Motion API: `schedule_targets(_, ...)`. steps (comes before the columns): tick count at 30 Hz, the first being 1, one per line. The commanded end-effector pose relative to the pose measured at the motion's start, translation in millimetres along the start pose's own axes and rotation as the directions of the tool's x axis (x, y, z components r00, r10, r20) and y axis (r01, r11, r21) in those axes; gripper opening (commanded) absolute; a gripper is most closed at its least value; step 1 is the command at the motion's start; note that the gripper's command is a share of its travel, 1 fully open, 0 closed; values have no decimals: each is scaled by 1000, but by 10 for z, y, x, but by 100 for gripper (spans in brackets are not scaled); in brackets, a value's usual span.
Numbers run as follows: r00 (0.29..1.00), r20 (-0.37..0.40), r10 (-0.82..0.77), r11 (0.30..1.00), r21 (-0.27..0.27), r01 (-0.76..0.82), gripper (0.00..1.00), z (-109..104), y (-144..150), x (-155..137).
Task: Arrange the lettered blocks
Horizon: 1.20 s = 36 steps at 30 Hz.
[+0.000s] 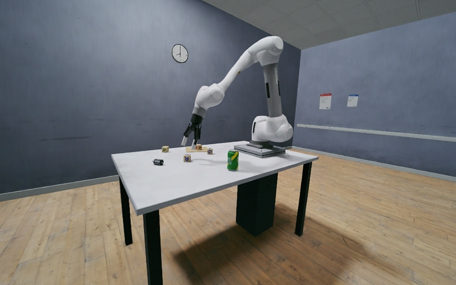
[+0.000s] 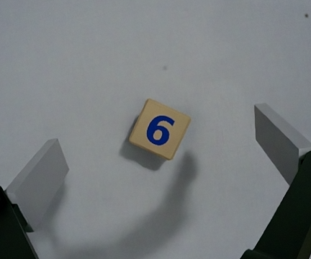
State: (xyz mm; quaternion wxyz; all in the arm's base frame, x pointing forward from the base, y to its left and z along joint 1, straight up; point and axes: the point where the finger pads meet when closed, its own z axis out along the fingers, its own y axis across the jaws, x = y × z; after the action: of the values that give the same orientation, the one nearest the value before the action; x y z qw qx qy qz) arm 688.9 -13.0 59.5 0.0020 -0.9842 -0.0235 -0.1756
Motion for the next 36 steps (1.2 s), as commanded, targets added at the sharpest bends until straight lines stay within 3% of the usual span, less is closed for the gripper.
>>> schedule_targets(1, 1000, 4, 2, 1000, 1, -2, 100, 40, 6, -48)
schedule_targets(16, 1000, 0, 3, 1000, 1, -3, 100, -14, 59, -85)
schedule_targets(22, 1000, 15, 2, 1000, 5, -2, 100, -333, 562, -843)
schedule_targets(24, 1000, 15, 2, 1000, 5, -2, 100, -333, 562, -843)
schedule_targets(25, 1000, 16, 2, 1000, 7, -2, 100, -438, 696, -1121)
schedule_targets(30, 1000, 15, 2, 1000, 8, -2, 100, -582, 853, -1534)
schedule_targets(31, 1000, 13, 2, 1000, 9, -2, 100, -652, 917, -1756)
schedule_targets(33, 1000, 13, 2, 1000, 9, -2, 100, -673, 933, -1824)
schedule_targets(34, 1000, 10, 2, 1000, 9, -2, 100, -742, 981, -2064)
schedule_targets(35, 1000, 10, 2, 1000, 9, -2, 100, -742, 981, -2064)
schedule_targets(36, 1000, 7, 2, 1000, 9, -2, 100, -789, 1005, -2241)
